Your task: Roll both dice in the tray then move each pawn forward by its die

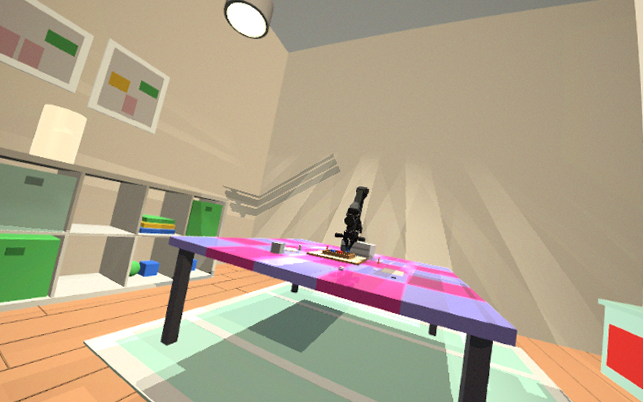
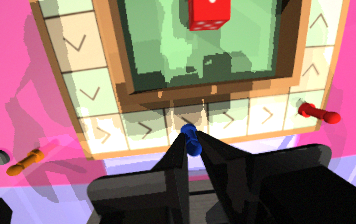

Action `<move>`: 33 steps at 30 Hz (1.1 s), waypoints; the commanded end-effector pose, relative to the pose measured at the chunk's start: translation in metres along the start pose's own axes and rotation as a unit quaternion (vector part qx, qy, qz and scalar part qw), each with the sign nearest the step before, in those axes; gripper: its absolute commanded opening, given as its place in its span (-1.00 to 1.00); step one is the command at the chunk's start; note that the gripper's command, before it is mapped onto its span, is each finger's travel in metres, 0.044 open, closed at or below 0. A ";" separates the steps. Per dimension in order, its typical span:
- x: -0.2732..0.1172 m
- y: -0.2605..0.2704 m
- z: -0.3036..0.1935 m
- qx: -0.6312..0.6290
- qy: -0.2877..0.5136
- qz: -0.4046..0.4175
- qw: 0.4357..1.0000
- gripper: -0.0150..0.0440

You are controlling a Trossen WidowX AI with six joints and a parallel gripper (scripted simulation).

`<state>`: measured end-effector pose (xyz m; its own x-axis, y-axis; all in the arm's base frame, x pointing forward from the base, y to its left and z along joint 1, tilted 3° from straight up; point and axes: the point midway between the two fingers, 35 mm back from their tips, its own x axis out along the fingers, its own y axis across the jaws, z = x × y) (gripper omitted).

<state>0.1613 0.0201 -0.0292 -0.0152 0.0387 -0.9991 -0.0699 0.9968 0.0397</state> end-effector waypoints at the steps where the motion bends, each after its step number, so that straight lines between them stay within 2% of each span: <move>1: 0.005 -0.001 -0.001 0.000 0.001 -0.002 1.000 -0.49; 11: 0.019 -0.001 -0.001 0.000 0.002 -0.002 1.000 -0.49; 21: 0.012 0.000 0.001 -0.001 -0.001 0.000 1.000 0.40; 27: -0.037 0.000 0.001 0.000 0.001 -0.002 1.000 0.93; 28: -0.037 0.000 0.001 0.000 0.001 -0.002 1.000 1.00; 33: -0.049 -0.002 0.004 0.004 0.001 -0.002 1.000 1.00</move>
<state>0.1627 0.0194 0.0063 -0.0233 0.0381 -0.9990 -0.0659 0.9970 0.0395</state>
